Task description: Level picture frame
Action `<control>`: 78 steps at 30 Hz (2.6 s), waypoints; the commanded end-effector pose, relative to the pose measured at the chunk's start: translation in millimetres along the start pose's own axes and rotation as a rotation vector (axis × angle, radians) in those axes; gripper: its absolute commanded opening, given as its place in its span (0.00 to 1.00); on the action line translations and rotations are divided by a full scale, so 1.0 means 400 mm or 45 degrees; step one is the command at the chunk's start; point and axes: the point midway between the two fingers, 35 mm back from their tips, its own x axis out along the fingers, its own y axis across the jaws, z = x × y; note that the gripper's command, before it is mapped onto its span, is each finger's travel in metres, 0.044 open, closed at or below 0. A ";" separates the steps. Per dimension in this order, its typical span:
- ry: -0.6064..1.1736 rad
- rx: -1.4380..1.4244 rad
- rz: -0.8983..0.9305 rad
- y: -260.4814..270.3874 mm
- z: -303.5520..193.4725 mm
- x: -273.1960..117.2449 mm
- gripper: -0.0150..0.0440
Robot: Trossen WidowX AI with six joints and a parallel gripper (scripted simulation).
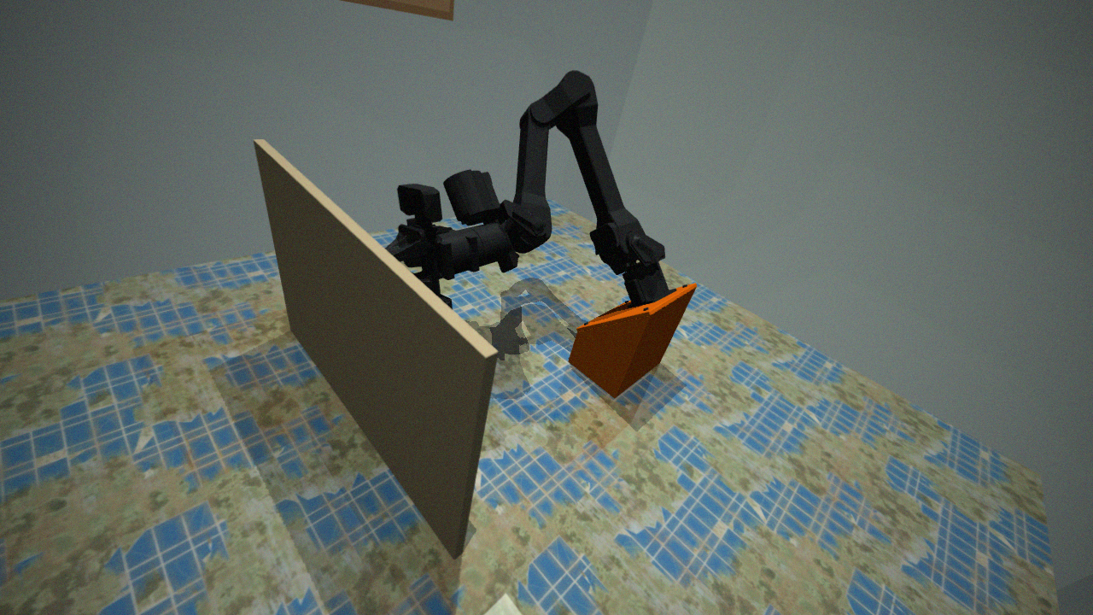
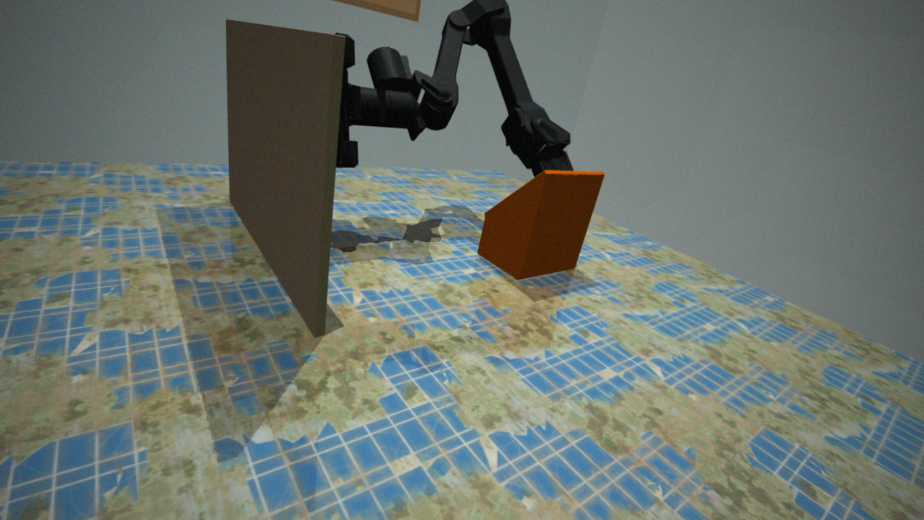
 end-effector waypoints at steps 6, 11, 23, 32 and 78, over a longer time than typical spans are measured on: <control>0.006 -0.006 0.013 0.006 -0.006 0.001 0.25; 0.006 -0.006 0.013 0.006 -0.007 0.001 0.25; 0.006 -0.005 0.013 0.007 -0.018 0.001 0.25; 0.006 -0.005 0.013 0.006 -0.019 0.001 0.25; 0.006 -0.005 0.013 0.000 -0.021 0.001 0.25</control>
